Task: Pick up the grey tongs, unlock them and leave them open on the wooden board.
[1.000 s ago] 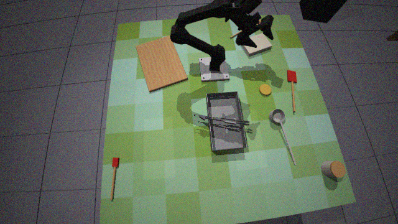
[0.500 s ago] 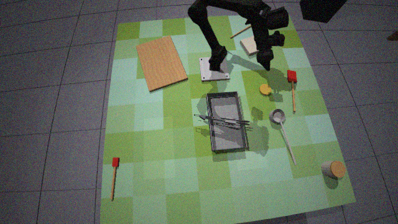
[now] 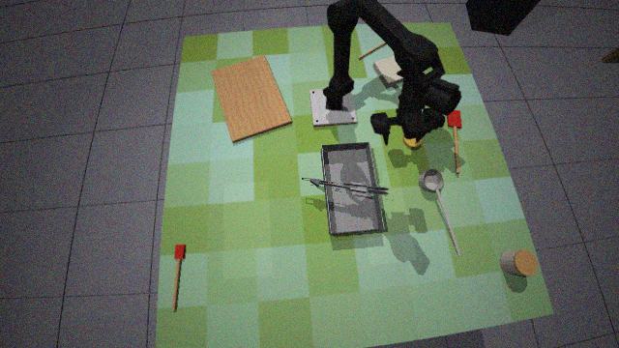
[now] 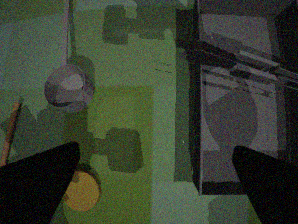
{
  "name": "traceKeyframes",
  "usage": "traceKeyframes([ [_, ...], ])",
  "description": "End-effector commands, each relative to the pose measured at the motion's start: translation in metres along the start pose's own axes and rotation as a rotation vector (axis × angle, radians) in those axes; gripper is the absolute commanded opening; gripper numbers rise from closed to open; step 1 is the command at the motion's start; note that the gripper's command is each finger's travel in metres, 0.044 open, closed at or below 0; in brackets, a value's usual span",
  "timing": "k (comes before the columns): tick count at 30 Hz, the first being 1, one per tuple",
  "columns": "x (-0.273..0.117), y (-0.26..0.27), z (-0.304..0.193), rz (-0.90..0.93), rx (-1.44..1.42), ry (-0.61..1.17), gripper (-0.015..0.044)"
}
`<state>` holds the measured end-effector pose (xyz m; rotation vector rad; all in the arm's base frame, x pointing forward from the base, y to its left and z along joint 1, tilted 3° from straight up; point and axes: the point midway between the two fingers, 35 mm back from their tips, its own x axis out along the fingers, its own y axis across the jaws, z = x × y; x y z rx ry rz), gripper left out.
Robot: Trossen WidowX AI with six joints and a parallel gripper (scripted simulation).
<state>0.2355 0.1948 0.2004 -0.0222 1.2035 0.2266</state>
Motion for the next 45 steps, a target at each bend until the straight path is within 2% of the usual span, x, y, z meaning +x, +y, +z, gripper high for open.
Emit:
traceKeyframes([
  [1, 0.039, -0.045, 0.035, -0.119, 0.652, 0.099, 0.0440],
  [13, 0.098, -0.129, 0.061, -0.382, 1.639, 0.186, 0.0440],
  [15, 0.103, -0.137, 0.062, -0.409, 1.722, 0.189, 0.0440],
  [45, 0.120, -0.131, 0.062, -0.413, 1.733, 0.189, 0.0440],
])
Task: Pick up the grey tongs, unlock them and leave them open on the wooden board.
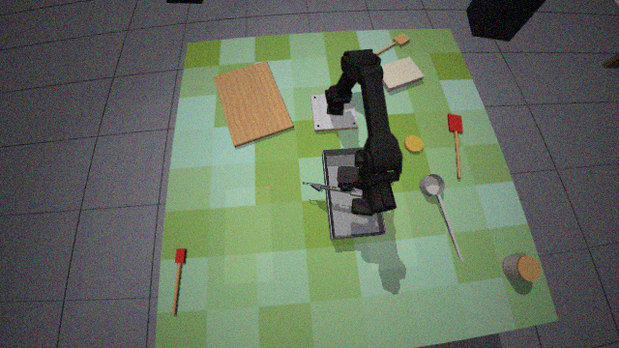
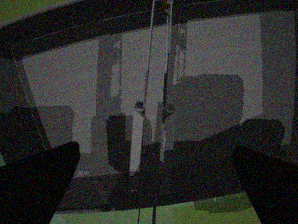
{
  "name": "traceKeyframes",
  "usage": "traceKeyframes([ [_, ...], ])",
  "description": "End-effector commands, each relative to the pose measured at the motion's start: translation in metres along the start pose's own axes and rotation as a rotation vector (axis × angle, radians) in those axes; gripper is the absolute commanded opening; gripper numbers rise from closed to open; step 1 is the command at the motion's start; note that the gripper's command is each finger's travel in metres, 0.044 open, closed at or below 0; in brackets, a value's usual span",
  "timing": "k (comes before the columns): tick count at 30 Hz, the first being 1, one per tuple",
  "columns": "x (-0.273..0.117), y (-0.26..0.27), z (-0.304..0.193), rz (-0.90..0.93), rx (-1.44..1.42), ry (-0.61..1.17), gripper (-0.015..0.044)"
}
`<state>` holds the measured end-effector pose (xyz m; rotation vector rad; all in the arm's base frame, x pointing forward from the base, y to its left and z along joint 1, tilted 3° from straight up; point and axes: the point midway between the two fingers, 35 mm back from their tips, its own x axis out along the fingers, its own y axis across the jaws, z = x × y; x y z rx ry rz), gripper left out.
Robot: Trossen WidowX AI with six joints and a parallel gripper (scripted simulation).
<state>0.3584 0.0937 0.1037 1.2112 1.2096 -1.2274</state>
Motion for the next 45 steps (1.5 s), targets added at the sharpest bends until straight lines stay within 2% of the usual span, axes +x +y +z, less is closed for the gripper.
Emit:
traceKeyframes([
  [1, 0.007, 0.000, -0.001, -0.003, 0.006, 0.003, 0.0440],
  [36, 0.061, -0.002, 0.000, -0.003, 0.006, 0.003, 0.0440],
  [45, 0.058, -0.001, 0.000, -0.002, 0.000, -0.001, 0.0204],
])
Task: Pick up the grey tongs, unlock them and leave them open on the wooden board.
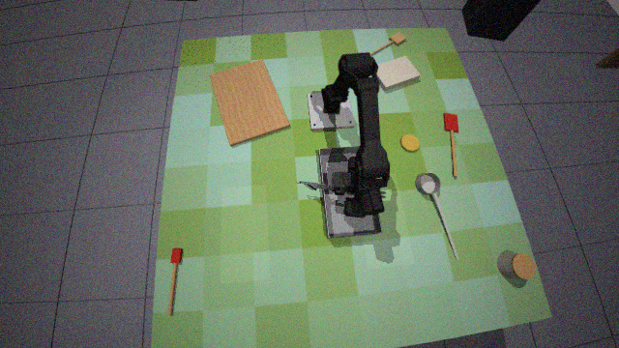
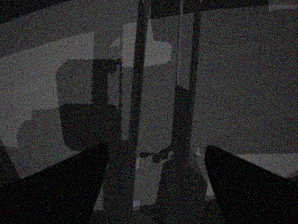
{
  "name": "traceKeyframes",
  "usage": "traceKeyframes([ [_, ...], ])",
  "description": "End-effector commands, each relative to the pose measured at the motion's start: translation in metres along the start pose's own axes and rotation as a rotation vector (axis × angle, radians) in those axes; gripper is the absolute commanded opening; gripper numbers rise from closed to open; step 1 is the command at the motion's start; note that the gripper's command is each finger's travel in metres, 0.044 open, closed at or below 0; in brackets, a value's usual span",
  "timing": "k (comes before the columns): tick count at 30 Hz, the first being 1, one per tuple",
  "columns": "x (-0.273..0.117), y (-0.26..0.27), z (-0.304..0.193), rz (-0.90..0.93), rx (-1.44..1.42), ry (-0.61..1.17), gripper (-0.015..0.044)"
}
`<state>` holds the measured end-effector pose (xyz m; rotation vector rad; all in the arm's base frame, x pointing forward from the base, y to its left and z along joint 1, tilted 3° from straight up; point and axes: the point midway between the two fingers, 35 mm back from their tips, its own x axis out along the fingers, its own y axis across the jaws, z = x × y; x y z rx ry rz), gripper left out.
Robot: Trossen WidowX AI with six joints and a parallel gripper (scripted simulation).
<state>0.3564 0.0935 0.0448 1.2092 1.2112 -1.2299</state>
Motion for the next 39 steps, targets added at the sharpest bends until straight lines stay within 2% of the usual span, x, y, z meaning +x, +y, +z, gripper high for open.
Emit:
traceKeyframes([
  [1, -0.001, 0.000, 0.000, 0.001, 0.000, 0.000, 0.0177],
  [3, -0.001, 0.000, 0.000, 0.001, 0.000, 0.000, 0.0125],
  [19, -0.001, 0.000, 0.000, 0.001, 0.000, 0.000, 0.0018],
  [25, -0.003, 0.001, 0.000, 0.001, 0.000, 0.000, -0.0139],
  [29, -0.030, 0.006, -0.001, 0.001, 0.001, 0.001, -0.0150],
  [36, -0.120, 0.002, 0.000, 0.000, 0.006, 0.003, -0.0150],
  [39, -0.128, 0.000, 0.001, -0.001, 0.006, 0.003, -0.0150],
])
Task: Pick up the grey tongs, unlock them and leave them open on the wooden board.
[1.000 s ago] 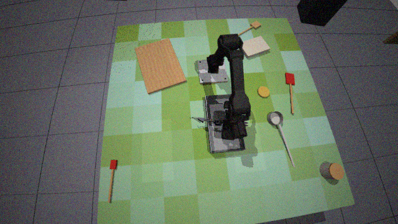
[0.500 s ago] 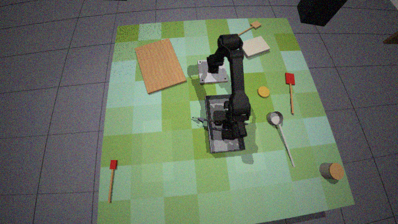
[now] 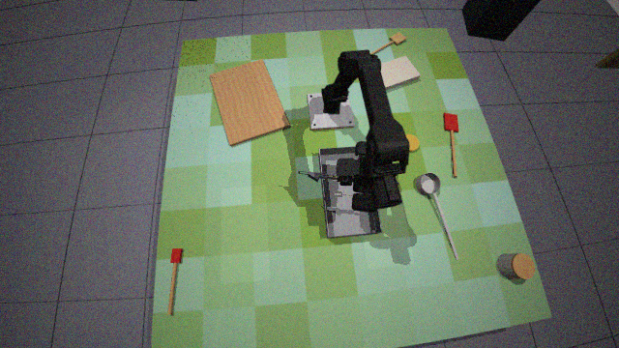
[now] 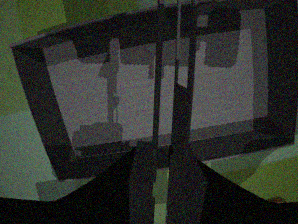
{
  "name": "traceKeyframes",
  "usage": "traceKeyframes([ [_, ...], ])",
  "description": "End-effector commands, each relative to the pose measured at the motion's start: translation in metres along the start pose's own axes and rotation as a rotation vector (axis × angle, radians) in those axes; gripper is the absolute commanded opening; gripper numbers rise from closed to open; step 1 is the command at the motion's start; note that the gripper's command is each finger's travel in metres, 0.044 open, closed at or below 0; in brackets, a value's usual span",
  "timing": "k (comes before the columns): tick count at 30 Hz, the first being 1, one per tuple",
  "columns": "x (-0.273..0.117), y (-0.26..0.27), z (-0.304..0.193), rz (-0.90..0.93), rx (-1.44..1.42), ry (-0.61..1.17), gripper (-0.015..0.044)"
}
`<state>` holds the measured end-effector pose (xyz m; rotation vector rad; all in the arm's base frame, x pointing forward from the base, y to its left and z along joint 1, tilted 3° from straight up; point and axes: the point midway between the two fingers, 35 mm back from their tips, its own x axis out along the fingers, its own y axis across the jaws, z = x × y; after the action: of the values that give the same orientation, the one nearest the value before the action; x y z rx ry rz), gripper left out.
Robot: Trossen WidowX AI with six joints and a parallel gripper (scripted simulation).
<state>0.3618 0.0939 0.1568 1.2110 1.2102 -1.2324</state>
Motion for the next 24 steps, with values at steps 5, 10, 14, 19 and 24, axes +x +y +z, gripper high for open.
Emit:
traceKeyframes([
  [5, -0.016, -0.004, 0.001, 0.000, 0.003, 0.003, -0.0150],
  [10, -0.013, -0.004, 0.002, -0.007, 0.001, -0.001, -0.0150],
  [14, -0.013, -0.002, 0.013, -0.006, 0.018, -0.001, -0.0150],
  [19, -0.014, 0.002, 0.041, -0.001, 0.064, 0.001, -0.0150],
  [24, -0.015, 0.003, 0.072, 0.002, 0.111, -0.002, -0.0150],
])
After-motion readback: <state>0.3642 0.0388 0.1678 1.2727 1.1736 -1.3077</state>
